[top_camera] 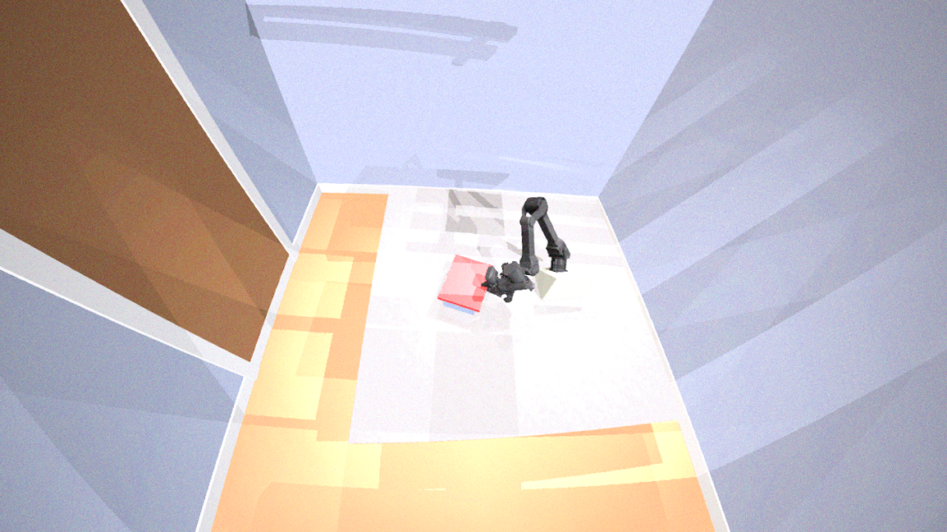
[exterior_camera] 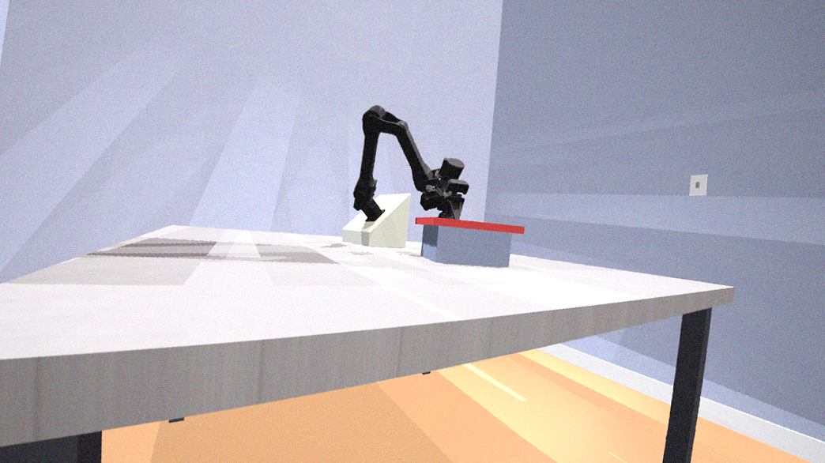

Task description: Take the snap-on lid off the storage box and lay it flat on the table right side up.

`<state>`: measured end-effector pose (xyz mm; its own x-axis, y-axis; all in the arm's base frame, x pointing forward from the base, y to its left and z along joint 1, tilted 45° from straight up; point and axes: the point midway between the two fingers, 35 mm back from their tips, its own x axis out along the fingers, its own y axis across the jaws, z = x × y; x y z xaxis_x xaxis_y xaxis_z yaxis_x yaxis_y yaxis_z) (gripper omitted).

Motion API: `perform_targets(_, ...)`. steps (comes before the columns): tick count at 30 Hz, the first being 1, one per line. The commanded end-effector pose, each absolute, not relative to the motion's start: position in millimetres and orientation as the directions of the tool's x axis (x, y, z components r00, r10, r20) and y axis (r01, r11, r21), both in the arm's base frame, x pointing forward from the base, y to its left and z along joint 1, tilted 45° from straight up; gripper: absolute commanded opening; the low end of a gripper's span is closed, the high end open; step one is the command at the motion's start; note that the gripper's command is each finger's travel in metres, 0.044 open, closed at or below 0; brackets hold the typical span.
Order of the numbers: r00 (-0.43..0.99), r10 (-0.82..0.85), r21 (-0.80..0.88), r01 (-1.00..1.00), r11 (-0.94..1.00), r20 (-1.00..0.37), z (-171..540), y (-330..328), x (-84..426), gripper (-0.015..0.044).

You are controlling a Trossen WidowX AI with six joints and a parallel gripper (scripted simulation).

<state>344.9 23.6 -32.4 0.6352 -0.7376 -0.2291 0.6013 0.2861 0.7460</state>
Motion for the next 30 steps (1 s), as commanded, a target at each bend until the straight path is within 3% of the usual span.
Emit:
perform_targets(1, 0.639, -0.736, 0.749, 0.596, 0.289, -0.225, -29.7, 26.7, 345.0, 0.0)
perform_targets(30, 0.639, -0.736, 0.749, 0.596, 0.289, -0.225, -25.7, 31.1, 344.6, 0.0)
